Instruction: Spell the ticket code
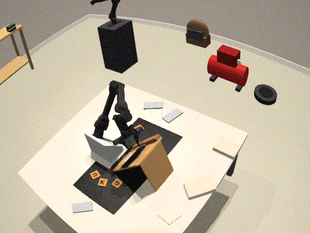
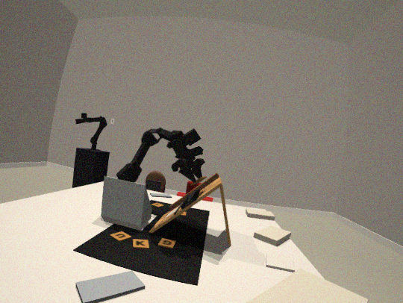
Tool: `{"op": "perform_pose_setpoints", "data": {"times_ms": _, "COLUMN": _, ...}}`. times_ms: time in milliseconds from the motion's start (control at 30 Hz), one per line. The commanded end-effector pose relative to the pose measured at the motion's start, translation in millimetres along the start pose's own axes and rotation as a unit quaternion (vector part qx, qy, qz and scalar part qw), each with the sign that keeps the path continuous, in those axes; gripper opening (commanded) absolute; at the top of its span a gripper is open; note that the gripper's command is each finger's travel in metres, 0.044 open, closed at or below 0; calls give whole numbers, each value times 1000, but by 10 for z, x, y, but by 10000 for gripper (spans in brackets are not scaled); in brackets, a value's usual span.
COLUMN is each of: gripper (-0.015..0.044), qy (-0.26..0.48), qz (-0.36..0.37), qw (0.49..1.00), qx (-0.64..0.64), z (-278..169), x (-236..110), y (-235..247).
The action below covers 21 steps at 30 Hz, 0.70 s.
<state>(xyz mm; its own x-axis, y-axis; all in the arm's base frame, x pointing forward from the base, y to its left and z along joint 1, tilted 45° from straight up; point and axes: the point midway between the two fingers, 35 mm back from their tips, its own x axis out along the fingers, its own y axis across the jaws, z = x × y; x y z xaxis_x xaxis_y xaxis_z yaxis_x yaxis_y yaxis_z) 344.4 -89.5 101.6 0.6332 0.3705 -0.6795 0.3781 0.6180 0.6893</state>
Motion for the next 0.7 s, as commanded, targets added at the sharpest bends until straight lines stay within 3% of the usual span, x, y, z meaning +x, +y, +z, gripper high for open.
{"op": "perform_pose_setpoints", "data": {"times_ms": 0, "gripper": 0, "qy": 4, "qz": 6, "qw": 1000, "qx": -20, "z": 92, "x": 38, "y": -151}}
{"op": "perform_pose_setpoints", "data": {"times_ms": 667, "gripper": 0, "qy": 30, "qz": 48, "qw": 993, "qx": -103, "z": 173, "x": 262, "y": -1051}}
